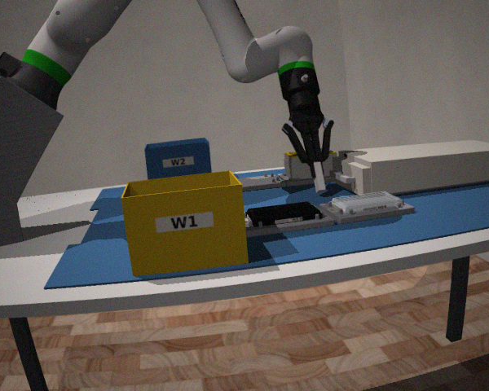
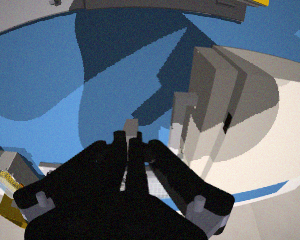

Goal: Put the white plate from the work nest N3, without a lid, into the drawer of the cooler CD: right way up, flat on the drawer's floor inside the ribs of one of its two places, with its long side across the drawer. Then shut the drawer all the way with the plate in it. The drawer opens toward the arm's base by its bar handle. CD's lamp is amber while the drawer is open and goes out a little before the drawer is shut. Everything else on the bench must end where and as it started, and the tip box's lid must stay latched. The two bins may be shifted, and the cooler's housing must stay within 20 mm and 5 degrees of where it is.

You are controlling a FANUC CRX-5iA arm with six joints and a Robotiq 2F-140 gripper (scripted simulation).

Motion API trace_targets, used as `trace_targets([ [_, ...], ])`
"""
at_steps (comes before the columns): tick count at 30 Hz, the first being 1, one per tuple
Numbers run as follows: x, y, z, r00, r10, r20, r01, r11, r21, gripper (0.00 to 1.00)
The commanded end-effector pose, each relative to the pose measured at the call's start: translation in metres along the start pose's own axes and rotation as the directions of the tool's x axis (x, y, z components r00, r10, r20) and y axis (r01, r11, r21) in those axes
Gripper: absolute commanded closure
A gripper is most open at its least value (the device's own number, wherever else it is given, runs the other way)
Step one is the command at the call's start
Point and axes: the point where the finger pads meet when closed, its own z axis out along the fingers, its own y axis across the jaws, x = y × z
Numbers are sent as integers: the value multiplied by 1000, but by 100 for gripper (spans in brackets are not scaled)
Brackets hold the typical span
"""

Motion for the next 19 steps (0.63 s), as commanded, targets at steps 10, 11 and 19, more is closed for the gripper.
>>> trace_targets([
  [10, 0, -9, 0, 1000, 0, 0, 0, 1000, -1, 100],
  [11, 0, -9, 0, 1000, 0, 0, 0, 1000, -1, 100],
  [19, 0, -9, 0, 1000, 0, 0, 0, 1000, -1, 100],
])
